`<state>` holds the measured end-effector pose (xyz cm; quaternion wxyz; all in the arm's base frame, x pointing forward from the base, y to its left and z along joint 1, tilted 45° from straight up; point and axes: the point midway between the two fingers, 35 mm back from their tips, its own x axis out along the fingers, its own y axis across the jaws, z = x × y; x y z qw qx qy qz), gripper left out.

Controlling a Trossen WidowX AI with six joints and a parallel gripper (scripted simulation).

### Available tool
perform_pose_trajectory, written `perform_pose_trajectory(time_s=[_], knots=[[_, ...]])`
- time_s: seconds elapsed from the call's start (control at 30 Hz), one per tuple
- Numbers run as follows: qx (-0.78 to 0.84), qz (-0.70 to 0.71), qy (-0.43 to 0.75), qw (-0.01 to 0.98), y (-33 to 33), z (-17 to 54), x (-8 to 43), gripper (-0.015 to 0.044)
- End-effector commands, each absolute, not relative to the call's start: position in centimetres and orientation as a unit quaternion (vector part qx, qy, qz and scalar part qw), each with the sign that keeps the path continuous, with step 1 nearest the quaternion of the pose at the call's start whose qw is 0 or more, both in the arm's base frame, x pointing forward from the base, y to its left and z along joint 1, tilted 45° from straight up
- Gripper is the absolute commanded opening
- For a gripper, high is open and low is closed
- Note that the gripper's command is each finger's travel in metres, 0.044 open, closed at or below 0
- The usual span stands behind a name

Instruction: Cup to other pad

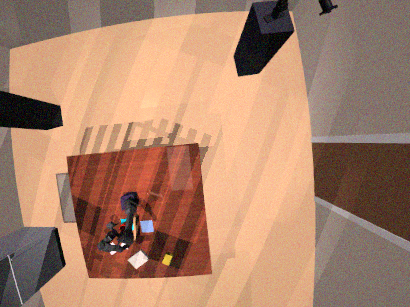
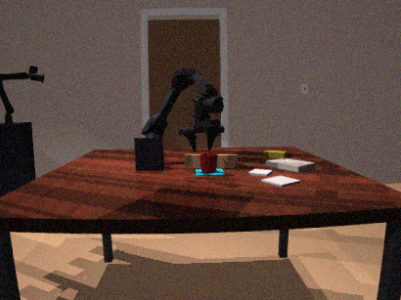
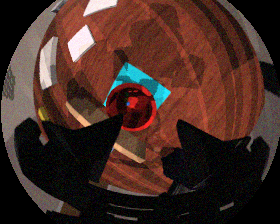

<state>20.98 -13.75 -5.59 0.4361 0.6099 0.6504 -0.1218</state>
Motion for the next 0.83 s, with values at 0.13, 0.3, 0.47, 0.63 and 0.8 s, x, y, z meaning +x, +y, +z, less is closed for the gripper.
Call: perform_pose_trajectory(time_s=[0.13,0.3,0.47,0.63,0.8], knots=[[0.608,-0.123,0.651,0.438,-15.3,-4.1,20.8,0.044],[0.607,-0.123,0.651,0.439,-16.8,-2.6,20.5,0.044],[0.606,-0.123,0.651,0.44,-18.0,-1.2,20.1,0.044],[0.606,-0.123,0.651,0.44,-18.1,-1.1,20.0,0.044],[0.609,-0.123,0.65,0.437,-17.8,-1.4,20.0,0.044]])
